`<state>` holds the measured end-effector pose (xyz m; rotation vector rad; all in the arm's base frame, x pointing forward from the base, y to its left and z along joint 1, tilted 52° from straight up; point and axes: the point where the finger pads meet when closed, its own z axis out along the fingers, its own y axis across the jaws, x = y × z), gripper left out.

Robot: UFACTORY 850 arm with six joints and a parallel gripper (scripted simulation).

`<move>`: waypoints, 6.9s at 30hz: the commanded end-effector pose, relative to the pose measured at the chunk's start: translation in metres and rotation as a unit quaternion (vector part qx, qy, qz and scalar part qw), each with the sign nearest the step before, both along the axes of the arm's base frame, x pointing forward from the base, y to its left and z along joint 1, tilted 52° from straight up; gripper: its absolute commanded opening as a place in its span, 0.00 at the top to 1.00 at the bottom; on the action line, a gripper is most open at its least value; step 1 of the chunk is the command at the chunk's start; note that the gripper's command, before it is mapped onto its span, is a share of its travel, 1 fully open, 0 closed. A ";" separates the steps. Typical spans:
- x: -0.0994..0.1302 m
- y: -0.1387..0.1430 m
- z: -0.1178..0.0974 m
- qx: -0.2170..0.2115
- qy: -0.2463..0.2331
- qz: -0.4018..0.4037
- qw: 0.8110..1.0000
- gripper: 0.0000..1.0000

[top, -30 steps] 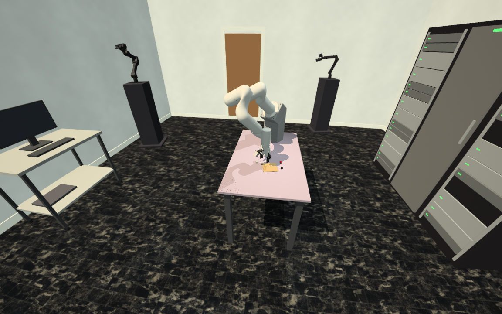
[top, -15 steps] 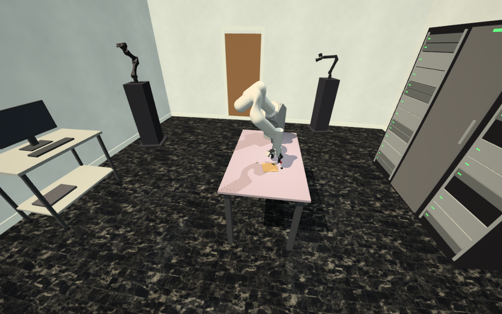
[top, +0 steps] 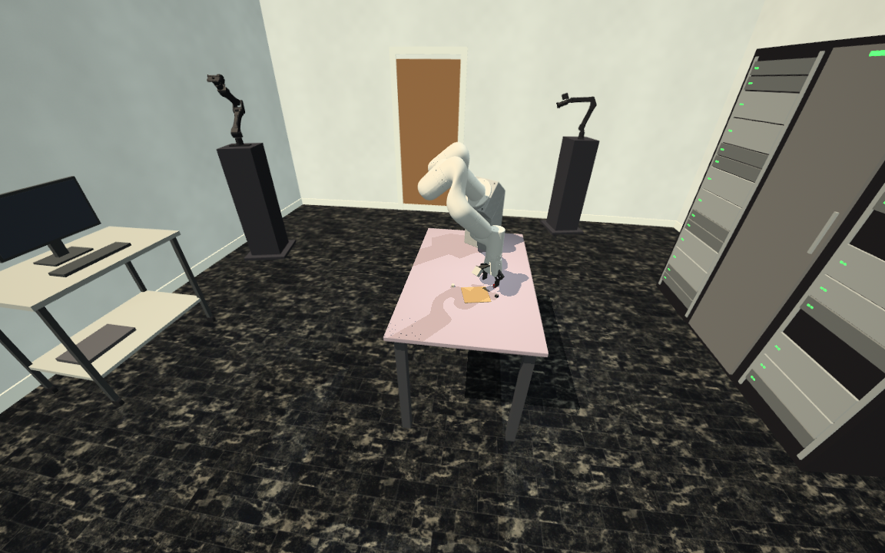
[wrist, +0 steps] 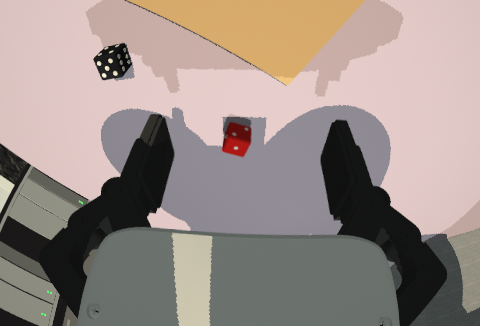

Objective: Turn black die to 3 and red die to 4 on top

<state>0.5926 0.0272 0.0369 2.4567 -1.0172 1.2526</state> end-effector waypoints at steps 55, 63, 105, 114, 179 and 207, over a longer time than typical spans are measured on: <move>0.071 0.024 0.056 0.000 0.000 0.000 1.000 0.00; 0.074 0.024 0.058 0.000 0.000 0.000 1.000 0.00; 0.066 0.030 0.065 0.000 0.000 0.000 1.000 0.00; 0.021 0.062 0.109 0.000 0.000 0.000 1.000 0.00; 0.006 0.089 0.093 0.110 -0.080 -0.107 0.985 0.00; 0.014 0.083 0.083 0.355 -0.257 -0.346 0.830 0.00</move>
